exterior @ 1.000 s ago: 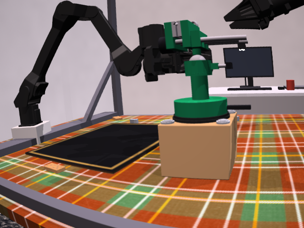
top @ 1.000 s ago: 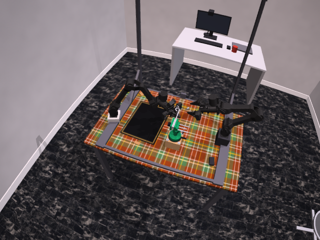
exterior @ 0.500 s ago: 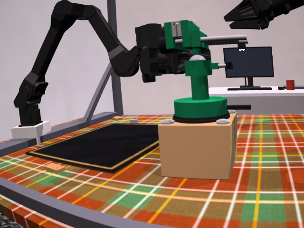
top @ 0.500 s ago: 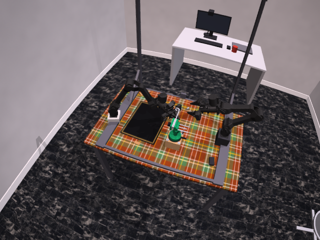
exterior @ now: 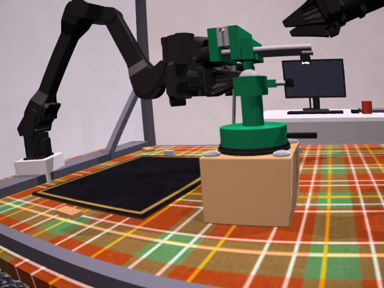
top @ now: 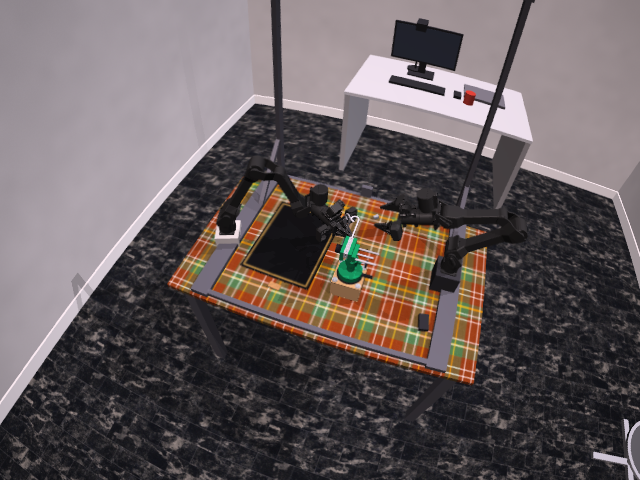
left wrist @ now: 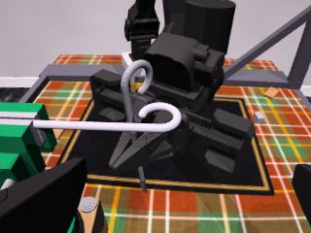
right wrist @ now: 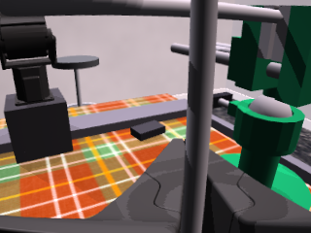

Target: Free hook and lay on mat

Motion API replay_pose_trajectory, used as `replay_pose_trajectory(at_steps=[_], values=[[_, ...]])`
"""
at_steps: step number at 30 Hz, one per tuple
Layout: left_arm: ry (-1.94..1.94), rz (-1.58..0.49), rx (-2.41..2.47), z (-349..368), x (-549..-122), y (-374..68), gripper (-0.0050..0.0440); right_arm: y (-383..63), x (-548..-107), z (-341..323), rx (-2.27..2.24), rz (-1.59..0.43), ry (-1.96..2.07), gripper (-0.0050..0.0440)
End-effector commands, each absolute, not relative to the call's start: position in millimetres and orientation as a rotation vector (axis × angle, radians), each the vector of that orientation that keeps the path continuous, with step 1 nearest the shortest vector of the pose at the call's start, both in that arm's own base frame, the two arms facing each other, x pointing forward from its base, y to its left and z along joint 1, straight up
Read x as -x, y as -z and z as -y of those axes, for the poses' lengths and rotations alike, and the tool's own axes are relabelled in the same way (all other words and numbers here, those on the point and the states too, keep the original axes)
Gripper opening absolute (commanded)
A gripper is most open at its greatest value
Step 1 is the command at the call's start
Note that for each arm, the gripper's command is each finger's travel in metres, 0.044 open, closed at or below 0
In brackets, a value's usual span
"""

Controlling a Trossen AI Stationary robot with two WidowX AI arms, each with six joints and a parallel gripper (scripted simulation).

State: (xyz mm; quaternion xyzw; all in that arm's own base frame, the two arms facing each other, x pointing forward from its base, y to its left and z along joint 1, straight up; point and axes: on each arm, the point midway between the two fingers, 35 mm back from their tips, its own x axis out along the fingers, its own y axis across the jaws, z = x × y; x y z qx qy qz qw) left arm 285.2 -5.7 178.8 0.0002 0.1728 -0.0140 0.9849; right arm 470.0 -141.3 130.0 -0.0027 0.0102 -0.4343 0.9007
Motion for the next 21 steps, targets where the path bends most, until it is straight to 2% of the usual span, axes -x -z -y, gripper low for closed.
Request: replay_pose_trajectory(at_steps=[1,21], values=[[0.027,-0.332,-0.003,5.5,-286.1,-184.6,0.044,-150.7,-462.5,138.3,-0.01,0.025,0.902,0.0],[0.027,-0.332,-0.003,5.5,-286.1,-184.6,0.044,-147.8,-413.6,120.5,-0.01,0.021,0.902,0.0]])
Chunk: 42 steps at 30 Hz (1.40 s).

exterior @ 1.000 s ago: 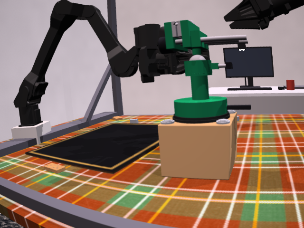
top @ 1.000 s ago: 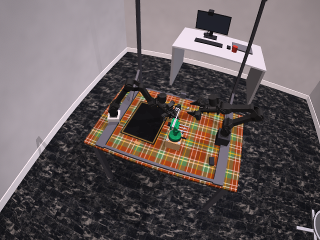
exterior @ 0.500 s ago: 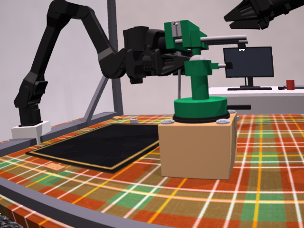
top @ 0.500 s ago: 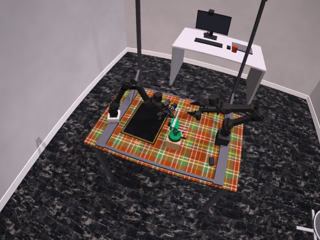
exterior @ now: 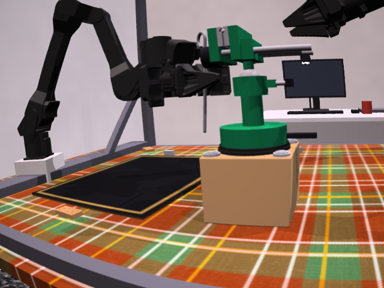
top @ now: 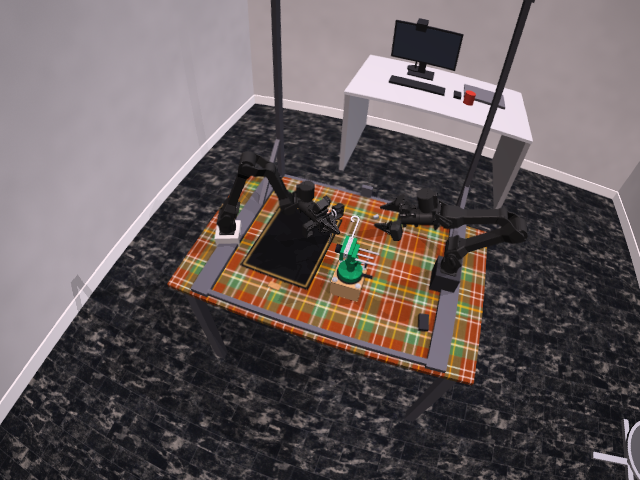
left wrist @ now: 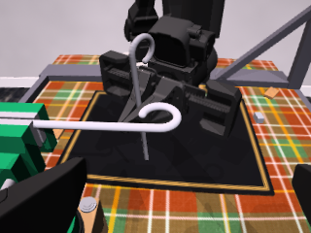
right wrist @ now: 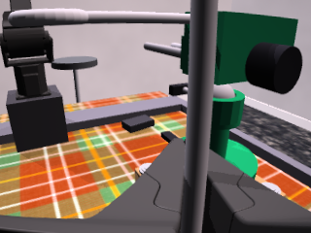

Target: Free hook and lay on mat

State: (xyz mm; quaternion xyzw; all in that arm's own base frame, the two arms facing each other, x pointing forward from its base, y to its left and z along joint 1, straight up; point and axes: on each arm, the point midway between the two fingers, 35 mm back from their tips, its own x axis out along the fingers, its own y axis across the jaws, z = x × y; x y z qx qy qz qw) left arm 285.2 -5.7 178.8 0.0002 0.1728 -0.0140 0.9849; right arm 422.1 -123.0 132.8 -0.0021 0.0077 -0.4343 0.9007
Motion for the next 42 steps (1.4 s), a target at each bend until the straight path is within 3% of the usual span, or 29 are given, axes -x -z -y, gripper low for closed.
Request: replay_pose_trajectory(at_steps=[1,42], values=[[0.027,-0.332,-0.003,5.5,-286.1,-184.6,0.044,-147.6,-411.4,119.8,-0.01,0.021,0.902,0.0],[0.027,-0.332,-0.003,5.5,-286.1,-184.6,0.044,-146.8,-407.5,118.0,-0.012,0.018,0.901,0.0]])
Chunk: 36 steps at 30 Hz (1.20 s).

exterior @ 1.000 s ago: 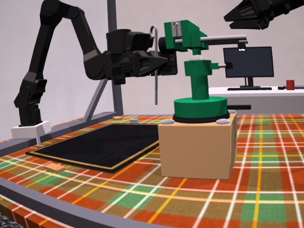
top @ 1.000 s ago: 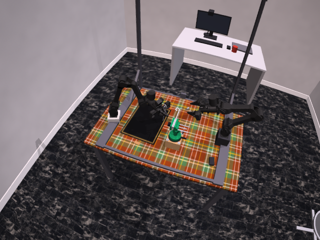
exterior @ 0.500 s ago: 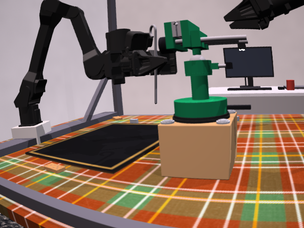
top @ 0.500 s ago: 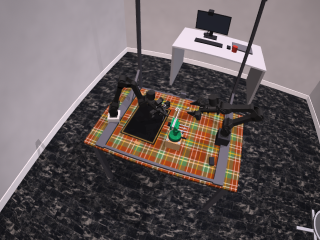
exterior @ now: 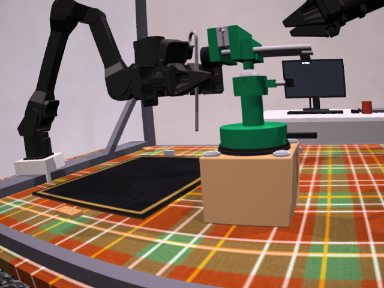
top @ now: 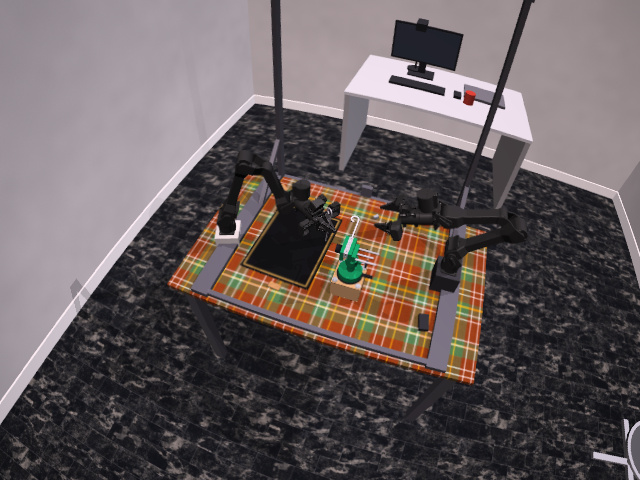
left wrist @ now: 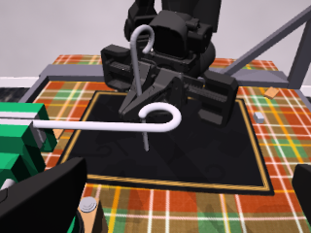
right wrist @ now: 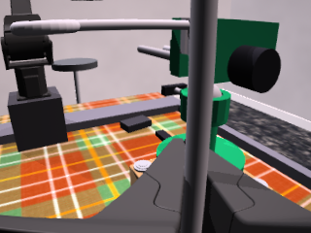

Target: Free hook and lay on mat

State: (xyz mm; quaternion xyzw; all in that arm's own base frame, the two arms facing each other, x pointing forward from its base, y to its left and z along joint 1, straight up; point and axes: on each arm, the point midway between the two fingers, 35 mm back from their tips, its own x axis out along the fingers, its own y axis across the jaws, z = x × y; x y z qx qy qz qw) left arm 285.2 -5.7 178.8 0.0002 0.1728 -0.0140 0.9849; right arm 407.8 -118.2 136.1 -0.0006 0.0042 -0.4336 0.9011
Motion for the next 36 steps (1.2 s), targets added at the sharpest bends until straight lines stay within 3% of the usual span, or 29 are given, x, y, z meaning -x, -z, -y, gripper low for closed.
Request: replay_pose_trajectory(at_steps=[1,36], values=[[0.027,-0.332,-0.003,5.5,-286.1,-184.6,0.044,-146.1,-407.4,117.1,-0.015,0.015,0.9,0.0],[0.027,-0.332,-0.003,5.5,-286.1,-184.6,0.044,-106.1,-382.7,67.6,-0.147,-0.176,0.849,0.0]])
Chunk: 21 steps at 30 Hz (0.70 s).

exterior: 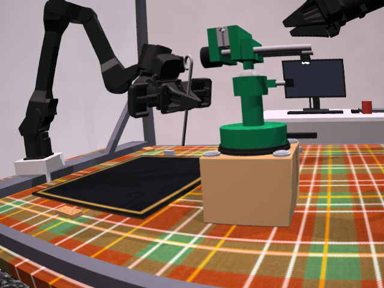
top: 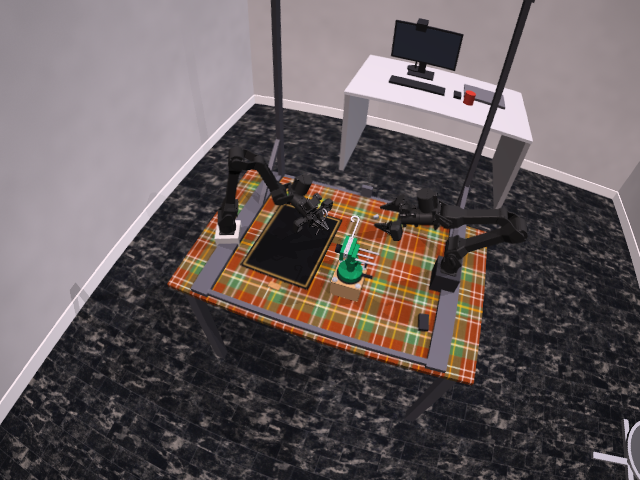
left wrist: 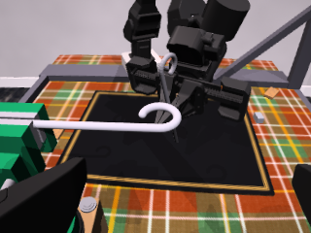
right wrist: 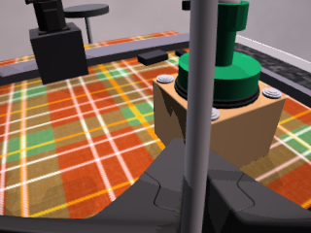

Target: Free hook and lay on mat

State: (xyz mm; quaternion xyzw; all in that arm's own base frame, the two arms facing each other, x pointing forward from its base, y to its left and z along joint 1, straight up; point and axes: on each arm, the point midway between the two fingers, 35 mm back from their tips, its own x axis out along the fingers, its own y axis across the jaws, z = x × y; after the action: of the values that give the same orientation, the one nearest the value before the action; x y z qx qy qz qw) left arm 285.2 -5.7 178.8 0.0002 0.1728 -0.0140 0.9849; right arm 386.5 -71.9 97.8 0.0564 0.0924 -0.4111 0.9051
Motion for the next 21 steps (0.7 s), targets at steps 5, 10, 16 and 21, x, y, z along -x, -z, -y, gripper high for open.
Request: replay_pose_trajectory(at_steps=[5,10,16,21], values=[[0.027,-0.332,-0.003,5.5,-286.1,-184.6,0.044,-102.5,-378.8,63.4,-0.156,-0.193,0.848,0.0],[0.027,-0.332,-0.003,5.5,-286.1,-184.6,0.044,-96.9,-371.6,56.8,-0.169,-0.22,0.847,0.0],[0.027,-0.332,-0.003,5.5,-286.1,-184.6,0.044,-90.6,-362.3,49.5,-0.183,-0.252,0.848,0.0],[0.027,-0.332,-0.003,5.5,-286.1,-184.6,0.044,-87.6,-357.3,46.2,-0.189,-0.267,0.849,0.0]])
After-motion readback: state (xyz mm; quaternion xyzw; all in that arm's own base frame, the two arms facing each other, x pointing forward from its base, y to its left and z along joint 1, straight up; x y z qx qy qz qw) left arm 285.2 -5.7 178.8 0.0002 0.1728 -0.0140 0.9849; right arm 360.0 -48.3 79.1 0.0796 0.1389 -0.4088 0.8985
